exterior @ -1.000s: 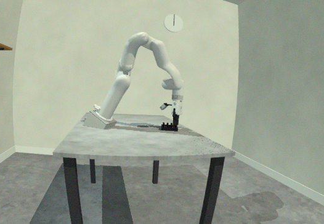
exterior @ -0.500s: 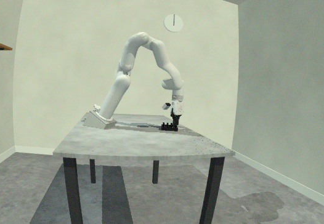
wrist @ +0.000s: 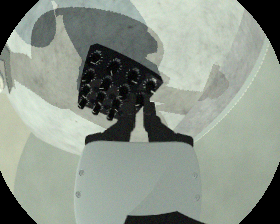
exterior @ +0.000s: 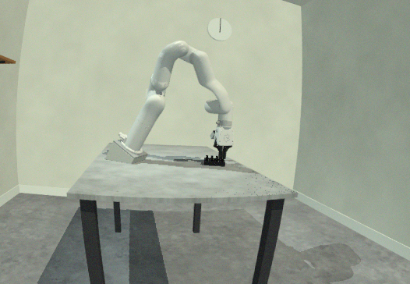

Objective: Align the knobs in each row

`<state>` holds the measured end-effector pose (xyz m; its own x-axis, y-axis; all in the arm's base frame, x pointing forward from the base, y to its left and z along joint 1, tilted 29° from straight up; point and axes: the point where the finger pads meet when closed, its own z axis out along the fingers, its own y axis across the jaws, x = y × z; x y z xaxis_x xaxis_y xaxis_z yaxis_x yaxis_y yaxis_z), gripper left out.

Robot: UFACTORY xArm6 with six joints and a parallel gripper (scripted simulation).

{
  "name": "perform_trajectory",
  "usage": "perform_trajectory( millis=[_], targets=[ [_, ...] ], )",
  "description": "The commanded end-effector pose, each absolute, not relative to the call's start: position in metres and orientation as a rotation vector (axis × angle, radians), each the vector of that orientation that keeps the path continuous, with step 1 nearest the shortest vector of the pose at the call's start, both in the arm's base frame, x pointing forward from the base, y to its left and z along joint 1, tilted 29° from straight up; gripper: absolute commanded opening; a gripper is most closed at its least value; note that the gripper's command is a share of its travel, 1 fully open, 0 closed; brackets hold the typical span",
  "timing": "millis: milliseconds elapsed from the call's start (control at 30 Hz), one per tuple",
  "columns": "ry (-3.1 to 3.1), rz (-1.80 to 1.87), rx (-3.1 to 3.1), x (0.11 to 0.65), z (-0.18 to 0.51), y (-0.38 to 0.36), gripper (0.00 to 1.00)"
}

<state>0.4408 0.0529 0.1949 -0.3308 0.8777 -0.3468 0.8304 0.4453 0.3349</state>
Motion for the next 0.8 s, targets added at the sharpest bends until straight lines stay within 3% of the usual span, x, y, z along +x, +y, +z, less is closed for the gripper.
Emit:
perform_trajectory(
  millis=[0, 767],
  targets=[
    [2.175, 0.151, 1.495, 0.4415, 0.1963, 0.0533, 0.08],
    [2.025, 0.217, 1.706, 0.4415, 0.1963, 0.0533, 0.08]
  ],
)
